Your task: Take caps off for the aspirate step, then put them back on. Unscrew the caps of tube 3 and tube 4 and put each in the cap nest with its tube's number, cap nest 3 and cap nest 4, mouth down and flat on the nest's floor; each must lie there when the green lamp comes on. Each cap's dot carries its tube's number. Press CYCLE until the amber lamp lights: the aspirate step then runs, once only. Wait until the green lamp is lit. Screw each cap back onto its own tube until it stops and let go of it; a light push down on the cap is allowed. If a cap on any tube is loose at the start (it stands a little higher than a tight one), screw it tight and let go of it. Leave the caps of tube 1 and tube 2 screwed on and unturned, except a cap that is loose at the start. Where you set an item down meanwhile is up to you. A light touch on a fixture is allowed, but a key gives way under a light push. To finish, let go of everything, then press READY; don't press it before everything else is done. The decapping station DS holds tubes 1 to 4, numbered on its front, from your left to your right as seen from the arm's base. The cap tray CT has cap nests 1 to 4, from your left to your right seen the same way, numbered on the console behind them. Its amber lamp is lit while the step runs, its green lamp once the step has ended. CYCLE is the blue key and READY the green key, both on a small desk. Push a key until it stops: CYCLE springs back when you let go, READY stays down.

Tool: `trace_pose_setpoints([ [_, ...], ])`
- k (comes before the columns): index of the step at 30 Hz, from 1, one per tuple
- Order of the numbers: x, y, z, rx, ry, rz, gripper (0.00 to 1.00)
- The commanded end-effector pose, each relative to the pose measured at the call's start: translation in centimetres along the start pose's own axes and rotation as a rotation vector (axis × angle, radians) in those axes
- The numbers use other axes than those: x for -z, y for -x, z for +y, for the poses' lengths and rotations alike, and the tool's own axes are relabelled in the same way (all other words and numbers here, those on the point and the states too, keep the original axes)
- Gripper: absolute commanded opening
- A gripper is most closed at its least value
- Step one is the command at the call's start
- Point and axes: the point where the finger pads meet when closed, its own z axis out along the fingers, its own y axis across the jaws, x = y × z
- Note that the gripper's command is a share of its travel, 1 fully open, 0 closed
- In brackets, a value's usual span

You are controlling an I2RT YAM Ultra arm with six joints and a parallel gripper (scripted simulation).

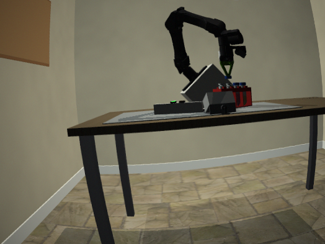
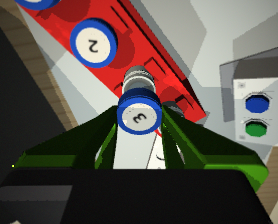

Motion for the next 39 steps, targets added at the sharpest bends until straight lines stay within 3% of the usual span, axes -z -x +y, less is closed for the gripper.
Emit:
trace_pose_setpoints([
  [1,-0.5,0.2,-0.1,-0.005,-0.007,-0.01,0.0],
  [6,-1.7,0.2,-0.1,-0.005,-0.007,-0.01,0.0],
  [39,-1.7,0.3,-0.1,-0.005,-0.007,-0.01,0.0],
])
